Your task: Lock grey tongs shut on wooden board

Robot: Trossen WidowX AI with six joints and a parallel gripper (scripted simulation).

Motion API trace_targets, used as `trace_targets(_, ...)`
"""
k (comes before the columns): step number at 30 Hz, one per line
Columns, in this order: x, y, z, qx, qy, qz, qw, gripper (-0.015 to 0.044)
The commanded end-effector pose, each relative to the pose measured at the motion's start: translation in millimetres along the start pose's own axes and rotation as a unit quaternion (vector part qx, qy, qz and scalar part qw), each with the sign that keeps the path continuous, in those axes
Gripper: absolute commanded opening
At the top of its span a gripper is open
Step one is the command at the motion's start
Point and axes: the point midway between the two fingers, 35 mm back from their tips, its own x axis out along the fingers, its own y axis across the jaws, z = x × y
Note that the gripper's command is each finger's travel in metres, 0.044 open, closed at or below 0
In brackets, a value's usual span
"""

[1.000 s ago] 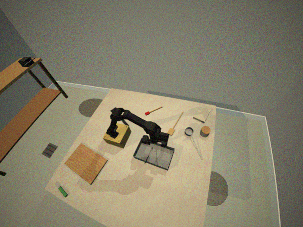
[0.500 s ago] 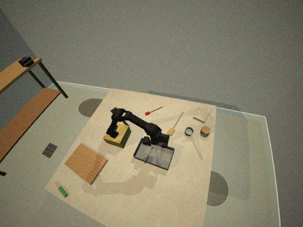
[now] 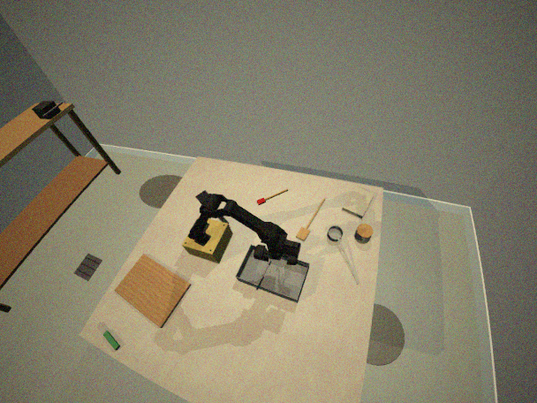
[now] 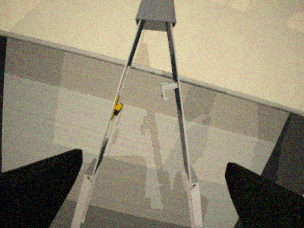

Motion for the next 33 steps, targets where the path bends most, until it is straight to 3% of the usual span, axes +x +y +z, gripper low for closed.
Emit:
trace_targets(1, 8.4, 2.5, 0.7, 0.002, -0.001, 0.004, 1.000, 0.0440)
trace_targets(33, 56.8, 7.5, 1.5, 0.002, -0.002, 0.004, 1.000, 0.0440)
